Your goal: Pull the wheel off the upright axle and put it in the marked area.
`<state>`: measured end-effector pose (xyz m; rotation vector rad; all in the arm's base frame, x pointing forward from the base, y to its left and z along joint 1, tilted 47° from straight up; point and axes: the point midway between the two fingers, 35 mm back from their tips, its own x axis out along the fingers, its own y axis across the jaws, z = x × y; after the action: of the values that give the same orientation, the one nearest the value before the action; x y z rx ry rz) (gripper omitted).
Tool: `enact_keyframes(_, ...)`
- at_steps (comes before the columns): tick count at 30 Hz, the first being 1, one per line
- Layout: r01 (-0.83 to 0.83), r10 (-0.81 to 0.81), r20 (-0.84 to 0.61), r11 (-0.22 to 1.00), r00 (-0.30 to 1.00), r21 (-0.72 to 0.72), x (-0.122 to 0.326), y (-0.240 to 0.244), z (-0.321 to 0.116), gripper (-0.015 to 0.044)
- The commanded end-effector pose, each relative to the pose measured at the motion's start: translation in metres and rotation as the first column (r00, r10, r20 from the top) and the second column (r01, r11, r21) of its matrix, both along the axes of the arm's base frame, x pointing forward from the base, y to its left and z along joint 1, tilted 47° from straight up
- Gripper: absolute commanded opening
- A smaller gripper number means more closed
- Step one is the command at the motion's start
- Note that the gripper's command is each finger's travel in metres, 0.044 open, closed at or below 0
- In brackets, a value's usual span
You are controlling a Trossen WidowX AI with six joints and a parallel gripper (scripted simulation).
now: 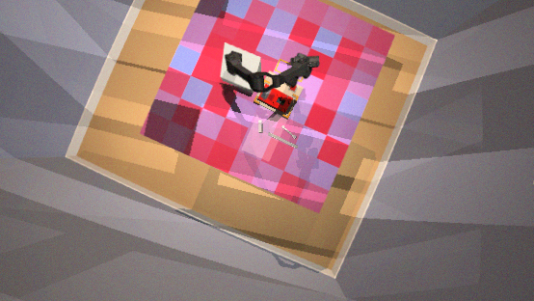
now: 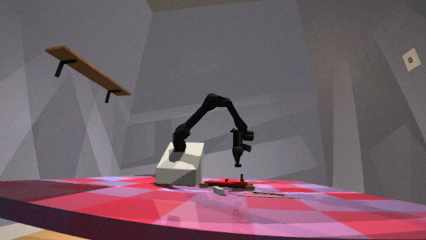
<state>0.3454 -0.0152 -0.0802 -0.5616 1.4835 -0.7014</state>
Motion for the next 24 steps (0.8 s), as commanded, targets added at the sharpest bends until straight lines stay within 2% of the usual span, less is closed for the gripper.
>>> enact_keyframes(1, 0.001, -0.001, 0.001, 1.0, 1.0, 0.004, -0.013, 0.021, -0.018, 0.0)
enact_keyframes(9, 0.005, -0.005, 0.004, 1.0, 1.0, 0.001, -0.034, 0.047, -0.041, 0.0)
enact_keyframes(24, 0.005, -0.005, 0.004, 1.0, 1.0, 0.0, -0.035, 0.028, -0.06, 0.0)
